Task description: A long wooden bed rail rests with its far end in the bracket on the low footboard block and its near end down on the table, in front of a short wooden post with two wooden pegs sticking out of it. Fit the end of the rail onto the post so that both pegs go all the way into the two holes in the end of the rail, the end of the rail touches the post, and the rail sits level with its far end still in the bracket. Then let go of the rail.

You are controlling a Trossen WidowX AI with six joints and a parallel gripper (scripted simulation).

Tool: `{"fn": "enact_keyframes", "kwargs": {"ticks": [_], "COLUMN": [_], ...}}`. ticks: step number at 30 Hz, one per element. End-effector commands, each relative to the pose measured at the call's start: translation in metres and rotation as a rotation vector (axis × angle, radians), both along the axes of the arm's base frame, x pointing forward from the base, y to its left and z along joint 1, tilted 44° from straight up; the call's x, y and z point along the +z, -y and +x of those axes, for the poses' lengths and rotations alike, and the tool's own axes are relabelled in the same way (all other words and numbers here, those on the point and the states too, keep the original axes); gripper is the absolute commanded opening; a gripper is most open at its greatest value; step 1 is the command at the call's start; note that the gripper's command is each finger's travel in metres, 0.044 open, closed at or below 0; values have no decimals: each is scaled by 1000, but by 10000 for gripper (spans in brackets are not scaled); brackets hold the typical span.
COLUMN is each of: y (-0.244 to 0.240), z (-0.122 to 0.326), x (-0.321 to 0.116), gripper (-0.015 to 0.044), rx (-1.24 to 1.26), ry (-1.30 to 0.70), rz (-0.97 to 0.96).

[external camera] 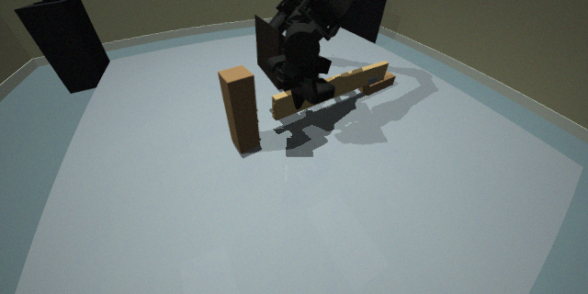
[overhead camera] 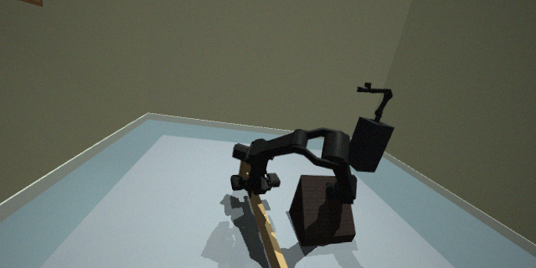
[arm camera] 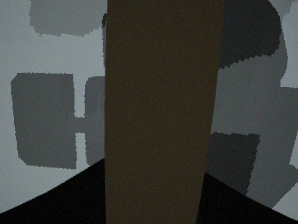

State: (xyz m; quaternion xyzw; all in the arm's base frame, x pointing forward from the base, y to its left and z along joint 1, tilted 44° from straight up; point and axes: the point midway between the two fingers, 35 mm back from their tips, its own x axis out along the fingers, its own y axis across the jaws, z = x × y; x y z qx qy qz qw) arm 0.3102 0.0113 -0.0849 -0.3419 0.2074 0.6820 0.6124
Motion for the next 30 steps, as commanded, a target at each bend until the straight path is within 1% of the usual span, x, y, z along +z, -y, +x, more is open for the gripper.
{"fn": "enact_keyframes", "kwargs": {"ticks": [1, 30], "y": [2, 9], "z": [0, 2], "x": [-1, -7], "gripper": [0, 0], "rx": [-1, -1], "ry": [2, 2], "rz": [0, -1]}}
